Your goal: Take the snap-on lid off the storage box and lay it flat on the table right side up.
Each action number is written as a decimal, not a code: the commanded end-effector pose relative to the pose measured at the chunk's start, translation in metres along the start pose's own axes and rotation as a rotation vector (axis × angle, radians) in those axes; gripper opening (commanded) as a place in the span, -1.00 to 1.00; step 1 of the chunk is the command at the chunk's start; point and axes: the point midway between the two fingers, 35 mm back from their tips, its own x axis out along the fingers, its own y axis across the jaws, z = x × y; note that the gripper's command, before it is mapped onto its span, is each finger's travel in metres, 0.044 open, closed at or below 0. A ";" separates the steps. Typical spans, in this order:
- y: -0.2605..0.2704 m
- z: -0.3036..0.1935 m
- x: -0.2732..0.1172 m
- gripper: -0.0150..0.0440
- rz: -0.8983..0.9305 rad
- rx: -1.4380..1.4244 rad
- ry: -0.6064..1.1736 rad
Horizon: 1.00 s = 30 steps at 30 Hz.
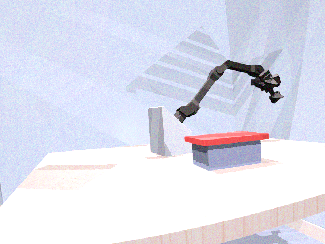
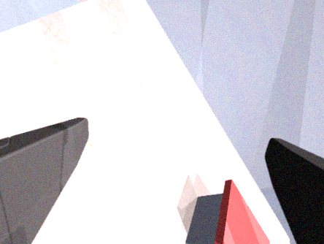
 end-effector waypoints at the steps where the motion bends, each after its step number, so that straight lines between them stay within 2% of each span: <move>1: 0.000 -0.001 0.002 0.78 -0.002 0.006 0.005; 6: -0.019 -0.031 0.059 0.33 -0.054 0.189 0.127; 7: -0.025 -0.039 0.072 0.31 -0.068 0.235 0.154; 10: -0.046 -0.063 0.107 0.31 -0.109 0.380 0.229; 13: -0.058 -0.078 0.125 0.31 -0.134 0.464 0.265; 20: -0.125 -0.159 0.186 0.31 -0.249 0.902 0.405; 23: -0.138 -0.175 0.194 0.31 -0.259 1.000 0.428; 30: -0.202 -0.253 0.210 0.31 -0.288 1.487 0.496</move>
